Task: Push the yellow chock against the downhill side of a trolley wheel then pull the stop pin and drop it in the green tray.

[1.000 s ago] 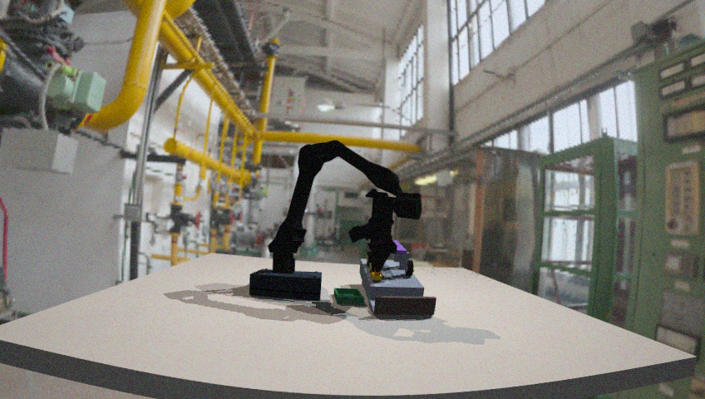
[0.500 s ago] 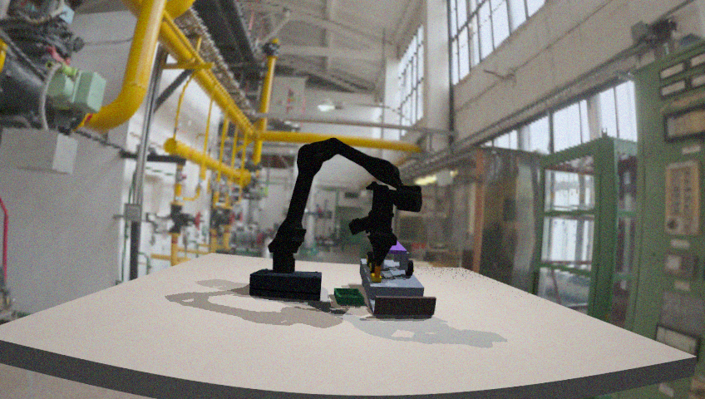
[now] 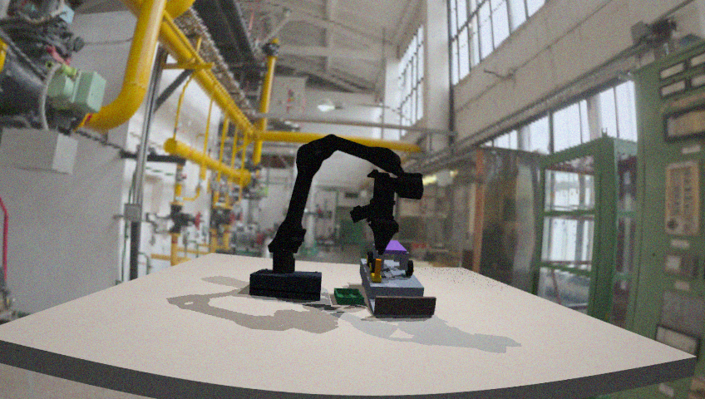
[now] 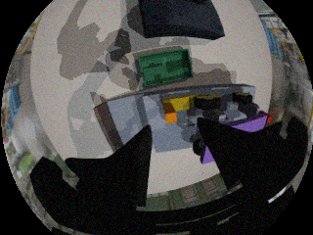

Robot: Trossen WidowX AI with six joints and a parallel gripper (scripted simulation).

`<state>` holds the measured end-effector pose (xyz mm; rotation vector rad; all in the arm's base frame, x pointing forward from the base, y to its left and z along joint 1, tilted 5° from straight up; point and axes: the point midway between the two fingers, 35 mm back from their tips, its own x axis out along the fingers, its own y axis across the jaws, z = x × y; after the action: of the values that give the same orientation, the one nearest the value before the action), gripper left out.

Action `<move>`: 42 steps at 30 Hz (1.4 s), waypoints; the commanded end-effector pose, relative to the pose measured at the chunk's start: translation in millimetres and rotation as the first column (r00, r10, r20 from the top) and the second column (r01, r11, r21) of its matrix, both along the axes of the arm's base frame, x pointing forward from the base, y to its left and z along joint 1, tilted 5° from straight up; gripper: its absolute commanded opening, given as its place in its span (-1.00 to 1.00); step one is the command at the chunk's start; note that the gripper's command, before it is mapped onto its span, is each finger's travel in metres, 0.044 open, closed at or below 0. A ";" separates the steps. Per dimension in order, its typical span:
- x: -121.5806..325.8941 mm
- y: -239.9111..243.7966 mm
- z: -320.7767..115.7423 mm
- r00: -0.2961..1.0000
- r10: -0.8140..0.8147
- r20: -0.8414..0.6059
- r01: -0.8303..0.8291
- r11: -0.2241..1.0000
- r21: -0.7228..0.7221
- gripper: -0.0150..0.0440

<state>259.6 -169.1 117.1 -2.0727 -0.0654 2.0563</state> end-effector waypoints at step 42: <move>59.4 197.0 56.2 -0.009 0.933 0.360 -0.972 0.076 -0.223 0.15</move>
<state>319.4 26.1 177.3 -2.6203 -2.3066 1.7455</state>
